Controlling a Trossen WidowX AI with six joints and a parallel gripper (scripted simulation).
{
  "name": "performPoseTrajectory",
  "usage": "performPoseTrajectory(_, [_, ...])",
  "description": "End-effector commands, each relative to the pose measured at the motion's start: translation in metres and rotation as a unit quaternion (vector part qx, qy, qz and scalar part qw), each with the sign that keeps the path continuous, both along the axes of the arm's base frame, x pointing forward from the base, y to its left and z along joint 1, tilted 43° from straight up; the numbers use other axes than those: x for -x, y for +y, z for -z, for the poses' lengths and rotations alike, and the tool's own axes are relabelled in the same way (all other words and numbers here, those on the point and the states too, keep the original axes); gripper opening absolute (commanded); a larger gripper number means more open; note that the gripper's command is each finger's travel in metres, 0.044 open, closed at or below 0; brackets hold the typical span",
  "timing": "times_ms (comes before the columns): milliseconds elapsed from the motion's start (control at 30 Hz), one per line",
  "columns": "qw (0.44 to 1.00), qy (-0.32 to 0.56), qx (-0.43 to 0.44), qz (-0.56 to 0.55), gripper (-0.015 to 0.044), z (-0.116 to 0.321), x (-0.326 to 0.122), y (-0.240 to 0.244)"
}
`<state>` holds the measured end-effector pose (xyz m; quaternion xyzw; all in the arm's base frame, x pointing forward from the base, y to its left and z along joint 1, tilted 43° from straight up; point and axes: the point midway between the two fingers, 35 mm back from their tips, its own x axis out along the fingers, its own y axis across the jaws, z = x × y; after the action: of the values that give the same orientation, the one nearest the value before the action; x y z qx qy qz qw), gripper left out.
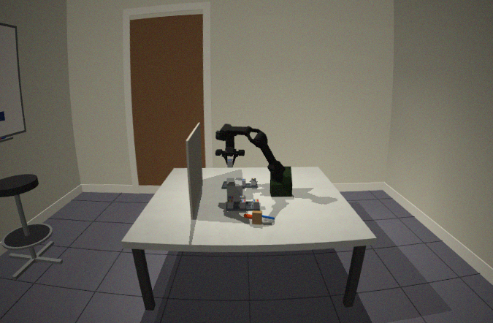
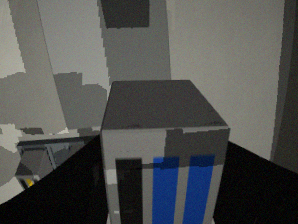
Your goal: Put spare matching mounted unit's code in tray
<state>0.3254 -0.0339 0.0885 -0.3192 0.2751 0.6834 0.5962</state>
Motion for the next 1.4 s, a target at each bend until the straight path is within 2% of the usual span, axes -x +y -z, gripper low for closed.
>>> performPoseTrajectory(0, [1.000,-0.001,0.001,-0.002,0.0000,0.014,-0.010,-0.013])
performPoseTrajectory(1000, [1.000,-0.002,-0.018,-0.008,0.0000,0.139,-0.041,-0.098])
performPoseTrajectory(1367, [1.000,-0.003,-0.018,-0.008,0.0000,0.146,-0.042,-0.096])
